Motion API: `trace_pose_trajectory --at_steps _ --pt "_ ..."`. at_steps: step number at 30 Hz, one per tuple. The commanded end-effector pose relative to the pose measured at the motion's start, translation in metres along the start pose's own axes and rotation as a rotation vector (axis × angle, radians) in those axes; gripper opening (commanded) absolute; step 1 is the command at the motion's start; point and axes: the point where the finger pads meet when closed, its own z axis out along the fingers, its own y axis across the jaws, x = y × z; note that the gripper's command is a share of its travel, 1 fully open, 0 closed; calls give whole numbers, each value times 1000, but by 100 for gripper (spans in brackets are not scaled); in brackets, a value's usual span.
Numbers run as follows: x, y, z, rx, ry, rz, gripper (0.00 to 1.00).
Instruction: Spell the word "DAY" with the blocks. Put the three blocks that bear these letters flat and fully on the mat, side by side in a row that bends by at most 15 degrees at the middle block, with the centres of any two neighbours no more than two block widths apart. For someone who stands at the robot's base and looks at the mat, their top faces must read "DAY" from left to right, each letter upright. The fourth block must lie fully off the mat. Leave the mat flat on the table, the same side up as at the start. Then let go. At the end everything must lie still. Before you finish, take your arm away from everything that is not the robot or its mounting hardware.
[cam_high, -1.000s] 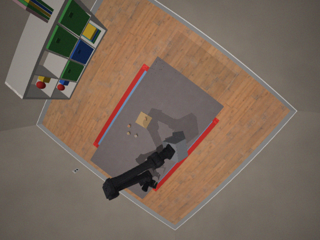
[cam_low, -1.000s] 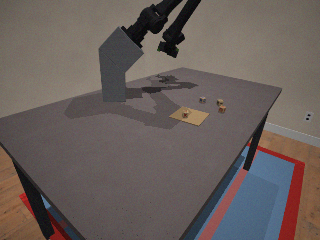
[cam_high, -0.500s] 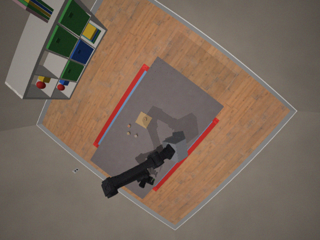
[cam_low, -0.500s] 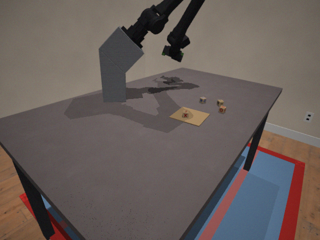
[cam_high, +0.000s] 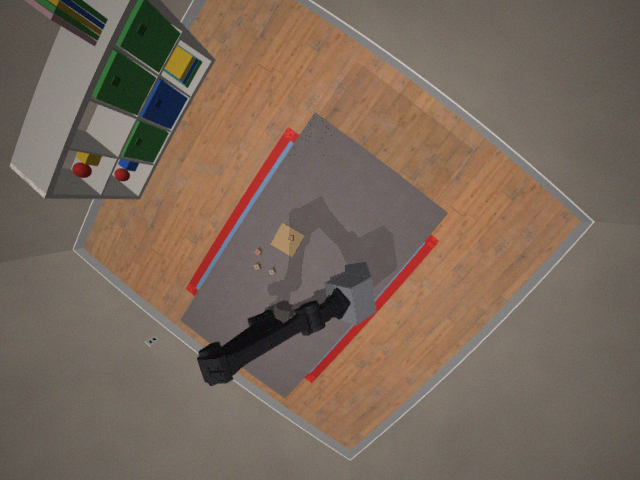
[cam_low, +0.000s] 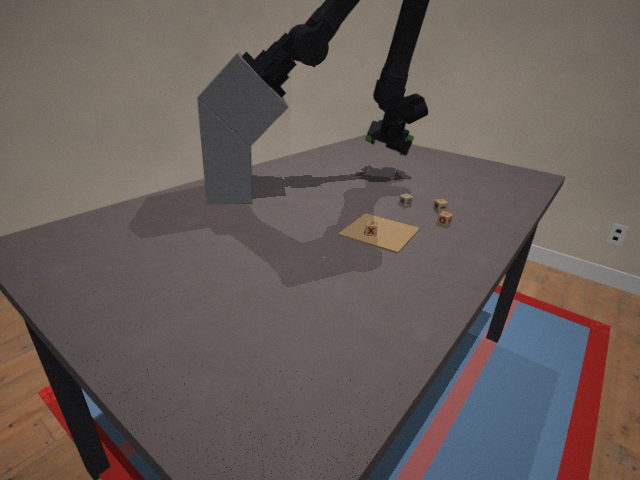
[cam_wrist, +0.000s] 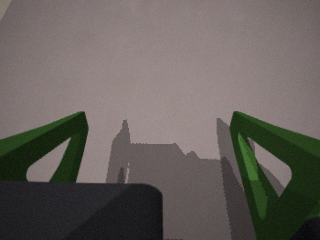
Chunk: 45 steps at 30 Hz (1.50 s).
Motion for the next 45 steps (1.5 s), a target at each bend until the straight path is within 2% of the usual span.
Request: trace_pose_trajectory --at_steps 1,2,4,6,10,11,16,19,21,23,24,25,29,31,33,45 --pt "18 -57 -42 76 43 -44 100" --pt "18 -57 -42 76 43 -44 100" --pt "35 -90 -76 126 73 -32 100" --pt "35 -90 -76 126 73 -32 100" --pt "64 -140 -152 225 126 -7 100" --pt "64 -140 -152 225 126 -7 100" --pt "85 -175 -237 330 172 16 100" --pt "91 -184 -274 376 190 26 100" --pt "94 -188 -292 398 198 30 100" --pt "94 -188 -292 398 198 30 100" --pt "106 -184 -290 386 200 61 100" --pt "109 -186 -299 400 206 65 100" --pt "97 -190 -312 423 208 38 100" --pt "98 -190 -313 423 209 40 100" --pt "96 -189 -304 406 200 37 100" --pt "96 -189 -305 408 200 33 100"
